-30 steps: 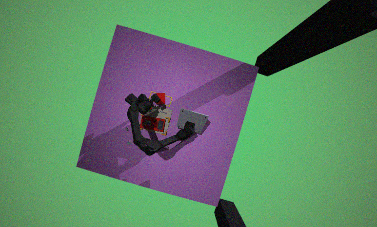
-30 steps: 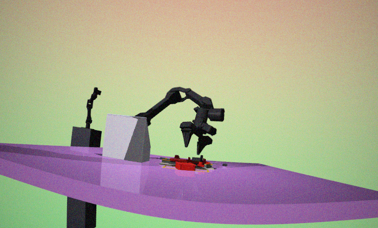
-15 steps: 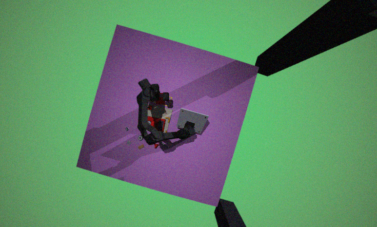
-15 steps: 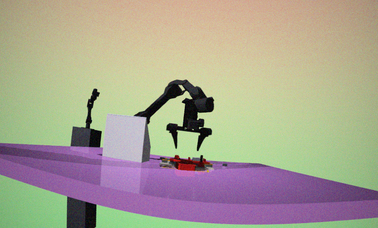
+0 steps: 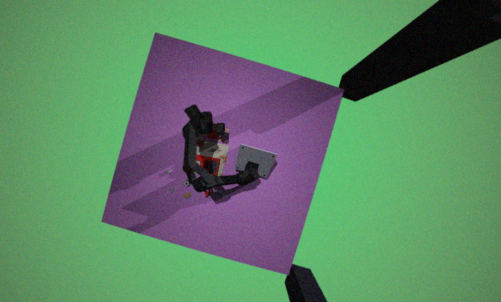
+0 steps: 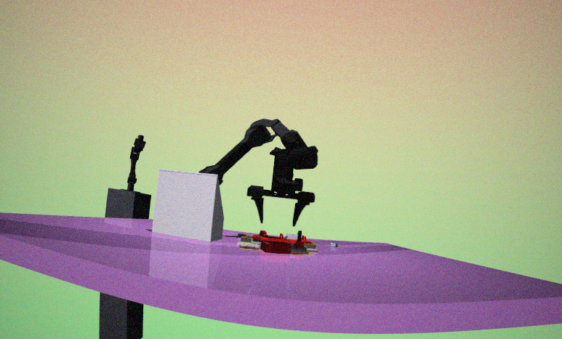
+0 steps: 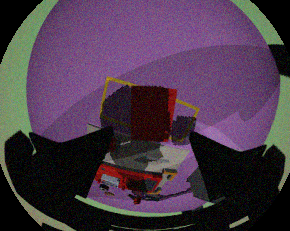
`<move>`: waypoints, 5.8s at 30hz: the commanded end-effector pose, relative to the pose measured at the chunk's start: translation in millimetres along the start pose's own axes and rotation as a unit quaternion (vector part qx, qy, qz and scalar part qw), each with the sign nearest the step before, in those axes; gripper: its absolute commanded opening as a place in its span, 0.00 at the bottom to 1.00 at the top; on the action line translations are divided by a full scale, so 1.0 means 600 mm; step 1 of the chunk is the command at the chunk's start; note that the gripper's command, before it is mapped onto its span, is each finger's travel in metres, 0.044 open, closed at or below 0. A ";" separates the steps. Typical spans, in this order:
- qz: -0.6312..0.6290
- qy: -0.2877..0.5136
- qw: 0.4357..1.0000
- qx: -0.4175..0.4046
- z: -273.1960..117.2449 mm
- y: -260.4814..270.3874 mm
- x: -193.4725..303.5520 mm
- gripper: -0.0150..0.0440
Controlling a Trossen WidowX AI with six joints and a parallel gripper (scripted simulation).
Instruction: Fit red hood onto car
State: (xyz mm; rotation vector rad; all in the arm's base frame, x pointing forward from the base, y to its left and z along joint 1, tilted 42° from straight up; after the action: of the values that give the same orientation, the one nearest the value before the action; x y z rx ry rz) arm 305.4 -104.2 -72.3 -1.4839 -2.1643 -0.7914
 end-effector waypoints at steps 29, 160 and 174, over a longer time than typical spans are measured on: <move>0.003 0.003 1.000 -0.002 0.034 0.000 0.000 1.00; 0.001 0.001 1.000 -0.001 0.020 -0.003 -0.001 0.25; 0.001 0.000 1.000 0.000 -0.038 -0.003 -0.002 0.25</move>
State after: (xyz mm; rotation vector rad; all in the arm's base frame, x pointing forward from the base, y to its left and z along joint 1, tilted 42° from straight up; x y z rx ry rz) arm 302.8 -113.6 -63.0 -1.4883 -2.1470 -0.7958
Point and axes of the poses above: the point midway between the two fingers, 35 mm back from their tips, its own z axis out along the fingers, its own y axis across the jaws, x = y × z, the point moved 2 cm from there along -z, back along the fingers, and after that the axes turned 4 degrees about -z, right-handed, at the moved point
